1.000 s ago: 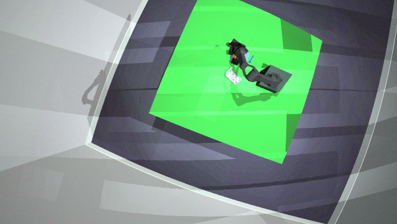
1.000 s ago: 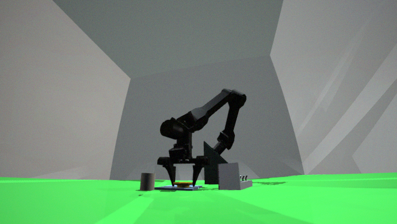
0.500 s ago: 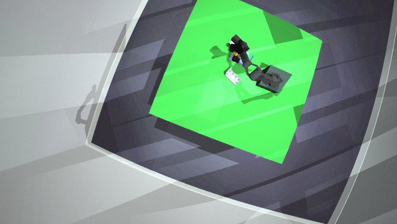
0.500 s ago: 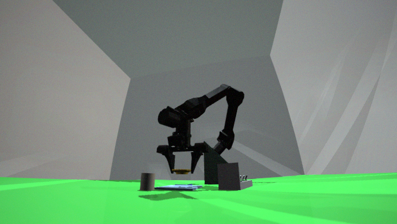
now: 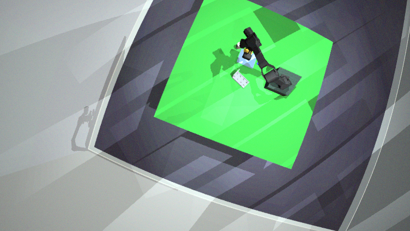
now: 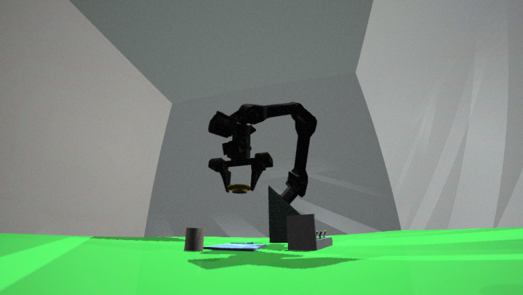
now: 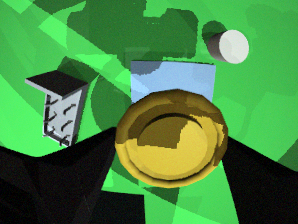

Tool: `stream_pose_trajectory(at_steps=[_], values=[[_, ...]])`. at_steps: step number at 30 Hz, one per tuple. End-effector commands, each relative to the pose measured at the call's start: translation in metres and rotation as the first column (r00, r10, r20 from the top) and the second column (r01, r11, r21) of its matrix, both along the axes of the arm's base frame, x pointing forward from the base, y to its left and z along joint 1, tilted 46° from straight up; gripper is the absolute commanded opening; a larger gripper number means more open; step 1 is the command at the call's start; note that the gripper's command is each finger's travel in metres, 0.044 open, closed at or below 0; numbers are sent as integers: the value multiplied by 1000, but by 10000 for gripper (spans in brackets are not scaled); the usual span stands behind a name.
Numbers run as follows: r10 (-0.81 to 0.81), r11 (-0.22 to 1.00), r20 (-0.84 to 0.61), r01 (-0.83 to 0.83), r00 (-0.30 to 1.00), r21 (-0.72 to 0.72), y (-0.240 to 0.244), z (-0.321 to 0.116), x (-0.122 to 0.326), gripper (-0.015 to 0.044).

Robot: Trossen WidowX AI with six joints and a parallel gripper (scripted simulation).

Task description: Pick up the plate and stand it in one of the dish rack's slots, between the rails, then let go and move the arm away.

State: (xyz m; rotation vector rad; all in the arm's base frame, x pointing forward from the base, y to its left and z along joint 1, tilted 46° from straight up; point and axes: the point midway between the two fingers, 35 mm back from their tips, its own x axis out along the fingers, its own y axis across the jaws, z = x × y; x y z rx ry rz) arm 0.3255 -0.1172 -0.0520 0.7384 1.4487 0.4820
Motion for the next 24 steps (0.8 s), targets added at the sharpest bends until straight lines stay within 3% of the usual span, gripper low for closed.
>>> stream_pose_trajectory(at_steps=[1, 7, 24], values=[[4, 1000, 9, -4, 1000, -5, -19, 19, -2, 0], [-11, 1000, -7, 11, 1000, -3, -19, 24, -3, 0], [-381, 918, -380, 395, 843, -44, 35, 91, -13, 0]])
